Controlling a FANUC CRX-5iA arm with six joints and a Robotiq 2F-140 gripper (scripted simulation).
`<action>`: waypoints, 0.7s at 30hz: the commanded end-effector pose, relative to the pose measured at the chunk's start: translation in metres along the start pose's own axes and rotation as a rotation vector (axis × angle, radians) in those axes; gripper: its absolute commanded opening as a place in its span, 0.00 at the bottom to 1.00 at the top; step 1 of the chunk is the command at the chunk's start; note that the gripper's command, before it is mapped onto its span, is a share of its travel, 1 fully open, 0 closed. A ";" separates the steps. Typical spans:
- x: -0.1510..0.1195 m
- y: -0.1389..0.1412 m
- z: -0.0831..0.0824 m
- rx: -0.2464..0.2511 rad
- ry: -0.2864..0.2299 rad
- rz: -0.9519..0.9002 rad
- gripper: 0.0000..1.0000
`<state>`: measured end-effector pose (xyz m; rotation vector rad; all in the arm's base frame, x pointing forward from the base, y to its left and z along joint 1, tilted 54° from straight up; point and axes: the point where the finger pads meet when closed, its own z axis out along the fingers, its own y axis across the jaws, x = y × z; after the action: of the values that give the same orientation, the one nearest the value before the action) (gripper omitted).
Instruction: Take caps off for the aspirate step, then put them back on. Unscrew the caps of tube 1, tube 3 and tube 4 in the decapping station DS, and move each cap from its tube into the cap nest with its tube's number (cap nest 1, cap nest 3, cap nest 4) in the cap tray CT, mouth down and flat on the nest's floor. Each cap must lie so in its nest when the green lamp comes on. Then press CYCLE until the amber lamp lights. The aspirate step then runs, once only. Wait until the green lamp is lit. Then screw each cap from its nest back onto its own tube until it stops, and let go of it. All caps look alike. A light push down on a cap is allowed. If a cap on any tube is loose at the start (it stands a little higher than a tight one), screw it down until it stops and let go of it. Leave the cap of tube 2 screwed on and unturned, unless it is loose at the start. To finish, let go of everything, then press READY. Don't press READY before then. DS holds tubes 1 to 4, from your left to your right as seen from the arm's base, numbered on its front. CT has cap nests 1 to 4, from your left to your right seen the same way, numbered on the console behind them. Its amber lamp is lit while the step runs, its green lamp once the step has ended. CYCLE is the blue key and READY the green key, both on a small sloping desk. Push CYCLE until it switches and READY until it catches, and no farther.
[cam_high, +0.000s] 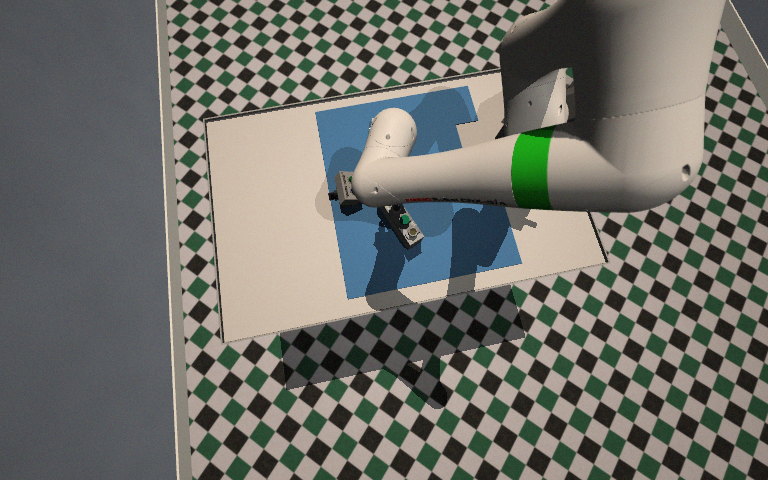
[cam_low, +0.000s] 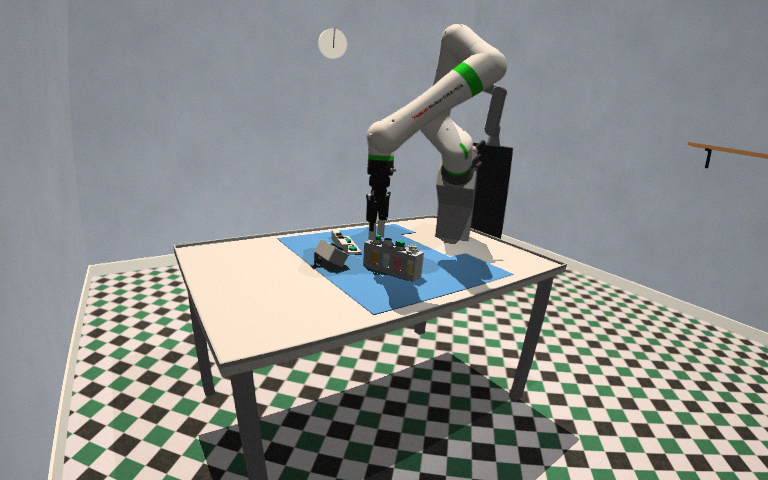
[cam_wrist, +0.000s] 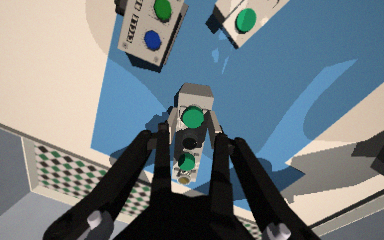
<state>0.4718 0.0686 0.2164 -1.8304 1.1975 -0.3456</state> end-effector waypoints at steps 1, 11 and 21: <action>0.000 0.000 0.000 -0.022 0.027 0.273 0.35; 0.000 0.000 0.000 -0.018 0.030 0.570 0.35; 0.000 0.000 0.000 -0.018 0.030 0.570 0.00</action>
<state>0.4718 0.0683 0.2166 -1.4188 1.6667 -0.0329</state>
